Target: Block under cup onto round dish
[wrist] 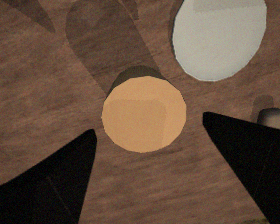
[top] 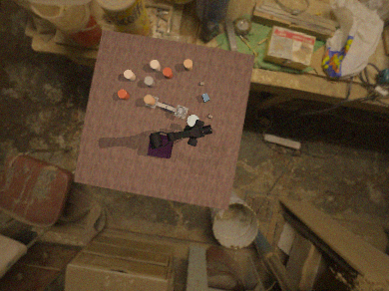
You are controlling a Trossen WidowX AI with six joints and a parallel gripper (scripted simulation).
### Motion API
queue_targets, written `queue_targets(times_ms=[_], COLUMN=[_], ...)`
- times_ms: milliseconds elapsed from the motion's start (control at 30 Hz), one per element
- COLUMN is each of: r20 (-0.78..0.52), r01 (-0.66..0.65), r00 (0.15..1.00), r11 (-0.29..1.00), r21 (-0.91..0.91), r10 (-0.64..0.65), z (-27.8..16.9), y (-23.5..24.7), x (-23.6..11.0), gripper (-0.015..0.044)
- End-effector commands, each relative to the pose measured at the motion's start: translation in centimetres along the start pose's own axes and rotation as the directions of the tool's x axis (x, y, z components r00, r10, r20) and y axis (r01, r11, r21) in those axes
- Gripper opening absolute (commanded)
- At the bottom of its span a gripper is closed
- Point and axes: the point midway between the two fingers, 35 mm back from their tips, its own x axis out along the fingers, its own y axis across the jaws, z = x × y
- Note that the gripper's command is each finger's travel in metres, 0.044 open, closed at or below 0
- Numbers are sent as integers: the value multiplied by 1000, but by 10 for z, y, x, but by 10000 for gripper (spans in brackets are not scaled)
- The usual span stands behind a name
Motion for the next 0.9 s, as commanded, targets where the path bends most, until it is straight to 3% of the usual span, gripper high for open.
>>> queue_targets(times_ms=[0,100,267,567,867], r20=[-21,-14,-2,17,17], r01=[50,49,44,9,7], r00=[998,999,999,1000,1000], r11=[998,999,997,954,949], r21=[-44,-9,68,299,315], r10=[-51,-49,-44,-15,-13], z=[9,22,52,160,169], y=[-25,-39,-65,-115,-117], x=[-12,-16,-25,-56,-59], gripper=[335,260,260,260,260])
